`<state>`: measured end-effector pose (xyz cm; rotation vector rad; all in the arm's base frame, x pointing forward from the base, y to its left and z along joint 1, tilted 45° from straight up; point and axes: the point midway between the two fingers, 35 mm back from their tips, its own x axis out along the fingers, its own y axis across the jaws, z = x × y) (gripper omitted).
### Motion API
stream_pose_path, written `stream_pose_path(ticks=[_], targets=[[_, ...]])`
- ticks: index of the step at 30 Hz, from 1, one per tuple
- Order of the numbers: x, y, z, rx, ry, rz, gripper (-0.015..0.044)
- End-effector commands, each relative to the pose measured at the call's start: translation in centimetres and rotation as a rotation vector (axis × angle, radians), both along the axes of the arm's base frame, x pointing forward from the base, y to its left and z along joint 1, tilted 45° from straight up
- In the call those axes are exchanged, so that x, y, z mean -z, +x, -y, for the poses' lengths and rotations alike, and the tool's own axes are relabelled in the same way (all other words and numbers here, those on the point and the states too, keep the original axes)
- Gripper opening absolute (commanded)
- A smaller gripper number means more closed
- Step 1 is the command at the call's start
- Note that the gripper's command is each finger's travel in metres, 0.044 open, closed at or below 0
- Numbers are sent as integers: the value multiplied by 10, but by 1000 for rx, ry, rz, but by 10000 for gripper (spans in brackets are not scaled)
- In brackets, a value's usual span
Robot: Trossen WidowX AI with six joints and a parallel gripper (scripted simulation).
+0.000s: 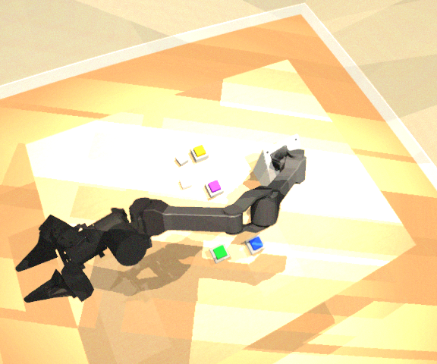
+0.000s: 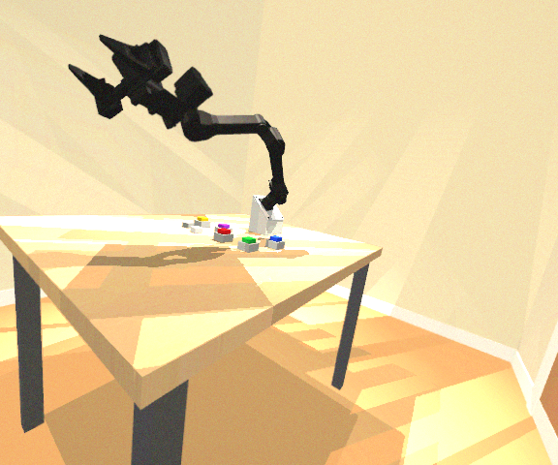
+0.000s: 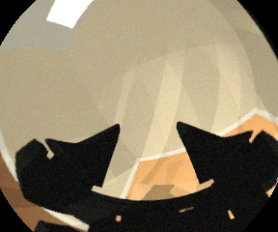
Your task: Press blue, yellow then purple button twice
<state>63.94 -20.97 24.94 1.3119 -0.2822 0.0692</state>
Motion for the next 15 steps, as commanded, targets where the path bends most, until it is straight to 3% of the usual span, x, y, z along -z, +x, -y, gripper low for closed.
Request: stream_pose_path(ticks=[1,5,9,15], targets=[[0,0,-2,-3,-5,-12,400],[12,-14,-41,-86,-107,-250,400],[31,-55,-93,-238,-226,-503,400],[46,-103,-135,-390,-309,-670,400]])
